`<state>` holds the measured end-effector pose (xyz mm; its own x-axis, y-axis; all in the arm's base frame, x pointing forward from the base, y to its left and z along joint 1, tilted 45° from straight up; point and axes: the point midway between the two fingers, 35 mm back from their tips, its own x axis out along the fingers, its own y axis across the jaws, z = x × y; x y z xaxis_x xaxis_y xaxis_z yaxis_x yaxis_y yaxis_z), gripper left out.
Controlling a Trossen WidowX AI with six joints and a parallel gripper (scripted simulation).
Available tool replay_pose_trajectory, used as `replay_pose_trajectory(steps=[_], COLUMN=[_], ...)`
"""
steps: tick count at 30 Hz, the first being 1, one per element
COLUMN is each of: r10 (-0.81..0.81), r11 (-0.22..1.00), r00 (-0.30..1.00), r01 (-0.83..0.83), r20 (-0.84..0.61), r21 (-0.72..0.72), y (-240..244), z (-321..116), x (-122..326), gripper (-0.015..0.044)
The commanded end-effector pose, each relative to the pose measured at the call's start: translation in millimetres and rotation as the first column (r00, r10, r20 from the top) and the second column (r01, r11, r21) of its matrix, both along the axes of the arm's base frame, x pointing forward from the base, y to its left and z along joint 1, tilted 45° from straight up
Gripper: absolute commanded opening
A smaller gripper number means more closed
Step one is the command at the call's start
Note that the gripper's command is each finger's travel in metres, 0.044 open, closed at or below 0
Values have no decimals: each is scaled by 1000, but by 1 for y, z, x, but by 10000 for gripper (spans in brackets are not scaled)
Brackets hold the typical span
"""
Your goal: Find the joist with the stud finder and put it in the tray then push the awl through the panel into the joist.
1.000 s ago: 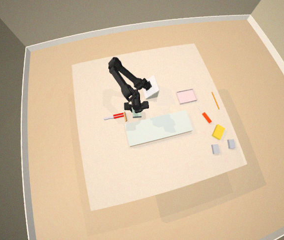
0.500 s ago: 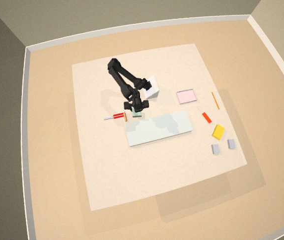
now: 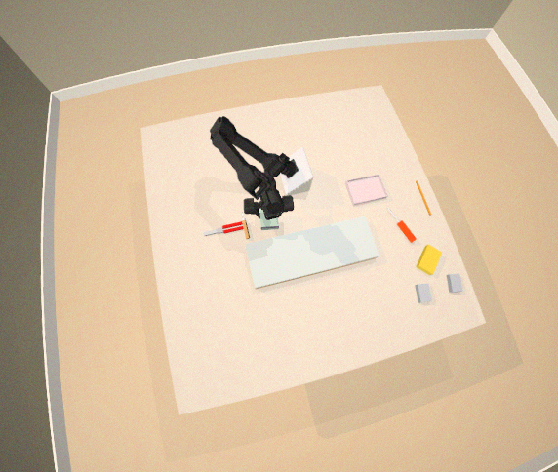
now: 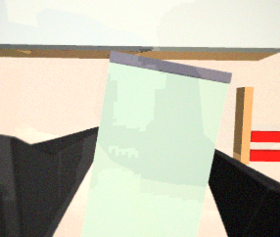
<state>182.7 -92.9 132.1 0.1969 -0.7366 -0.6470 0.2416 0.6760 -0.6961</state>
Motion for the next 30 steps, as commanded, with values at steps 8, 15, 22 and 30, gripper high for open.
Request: replay_pose_trajectory(steps=[8, 15, 22, 30], r10=[3, 0, -4, -5], r11=[1000, 1000, 998, 994], r00=[1000, 1000, 1000, 1000], r01=[-3, -1, 4, 4], r20=[4, 2, 1, 4], r21=[-2, 13, 57, 105], y=[26, 26, 24, 22], z=[-24, -25, -25, -25], x=[10, 9, 8, 7], gripper=[0, 0, 0, 0])
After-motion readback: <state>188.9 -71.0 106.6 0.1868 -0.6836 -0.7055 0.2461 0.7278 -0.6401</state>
